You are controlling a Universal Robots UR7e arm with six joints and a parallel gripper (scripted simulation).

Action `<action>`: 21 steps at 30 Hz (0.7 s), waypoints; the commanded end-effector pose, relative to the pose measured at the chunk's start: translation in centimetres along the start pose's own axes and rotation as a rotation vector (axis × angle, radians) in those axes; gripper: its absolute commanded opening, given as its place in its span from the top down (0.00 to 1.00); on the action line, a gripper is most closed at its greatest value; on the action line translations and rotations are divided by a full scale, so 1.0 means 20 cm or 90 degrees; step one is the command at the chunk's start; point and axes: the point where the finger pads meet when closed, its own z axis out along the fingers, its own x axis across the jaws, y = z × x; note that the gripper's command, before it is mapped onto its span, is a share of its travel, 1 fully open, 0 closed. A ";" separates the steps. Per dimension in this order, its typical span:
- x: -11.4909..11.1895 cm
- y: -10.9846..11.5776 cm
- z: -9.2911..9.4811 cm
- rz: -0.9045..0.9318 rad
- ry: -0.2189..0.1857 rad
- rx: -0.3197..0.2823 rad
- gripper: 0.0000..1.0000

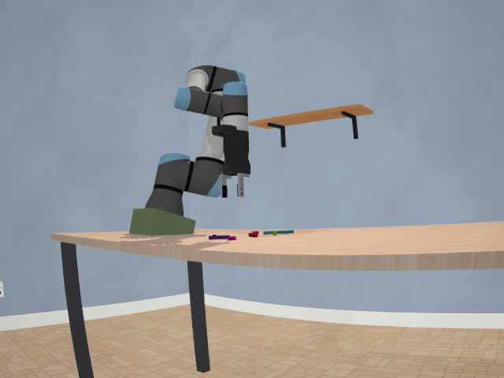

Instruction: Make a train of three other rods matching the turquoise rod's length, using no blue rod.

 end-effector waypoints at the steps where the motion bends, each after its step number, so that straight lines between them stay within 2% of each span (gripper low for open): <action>1: -0.03 0.05 -0.02 -0.107 -0.001 0.001 0.00; 11: -0.08 0.17 -0.05 -0.325 -0.001 0.001 0.00; 13: -0.08 0.17 -0.05 -0.325 -0.001 0.001 0.00; 21: -0.11 0.29 -0.07 -0.521 -0.001 0.001 0.00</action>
